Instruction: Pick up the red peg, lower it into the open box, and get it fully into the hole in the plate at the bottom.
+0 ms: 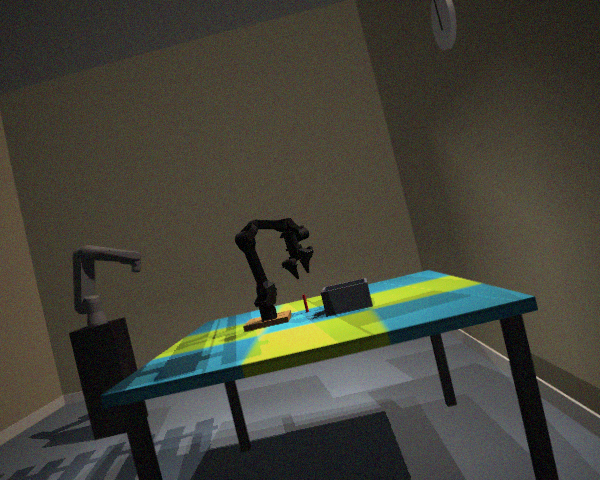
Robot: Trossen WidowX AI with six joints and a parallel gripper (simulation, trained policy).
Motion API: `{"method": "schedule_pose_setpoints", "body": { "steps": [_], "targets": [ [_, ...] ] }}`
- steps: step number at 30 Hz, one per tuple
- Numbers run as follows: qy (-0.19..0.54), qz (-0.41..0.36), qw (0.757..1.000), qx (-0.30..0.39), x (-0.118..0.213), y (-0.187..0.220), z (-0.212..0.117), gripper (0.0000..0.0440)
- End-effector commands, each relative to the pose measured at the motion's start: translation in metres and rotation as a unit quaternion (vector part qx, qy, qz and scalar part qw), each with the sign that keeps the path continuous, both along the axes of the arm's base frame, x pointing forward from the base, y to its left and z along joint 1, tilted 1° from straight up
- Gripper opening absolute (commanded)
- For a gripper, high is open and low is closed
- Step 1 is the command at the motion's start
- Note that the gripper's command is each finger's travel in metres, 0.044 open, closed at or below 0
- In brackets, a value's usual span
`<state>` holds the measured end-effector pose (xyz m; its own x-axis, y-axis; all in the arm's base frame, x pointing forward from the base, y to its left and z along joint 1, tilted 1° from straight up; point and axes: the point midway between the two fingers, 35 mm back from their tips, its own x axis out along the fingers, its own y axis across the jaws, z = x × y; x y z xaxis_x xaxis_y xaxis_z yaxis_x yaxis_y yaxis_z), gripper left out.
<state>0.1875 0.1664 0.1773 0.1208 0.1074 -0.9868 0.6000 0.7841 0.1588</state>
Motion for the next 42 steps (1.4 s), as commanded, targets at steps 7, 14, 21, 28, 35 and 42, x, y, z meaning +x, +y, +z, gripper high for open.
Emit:
{"method": "schedule_pose_setpoints", "body": {
  "steps": [7, 14, 21, 28, 35, 42],
  "targets": [
    [0.062, -0.033, 0.995, -0.074, -0.02, -0.036, -0.045, 0.044],
    [0.066, -0.048, 0.992, -0.096, -0.021, -0.043, -0.076, 0.044],
    [0.052, -0.053, 0.991, -0.108, -0.017, -0.046, -0.108, 0.044],
    [0.036, -0.05, 0.991, -0.115, -0.012, -0.048, -0.136, 0.0432],
    [0.047, -0.047, 0.99, -0.128, -0.014, -0.053, -0.154, 0.0269],
    [0.061, -0.053, 0.987, -0.14, -0.013, -0.057, -0.16, 0.0086]
  ]
}}
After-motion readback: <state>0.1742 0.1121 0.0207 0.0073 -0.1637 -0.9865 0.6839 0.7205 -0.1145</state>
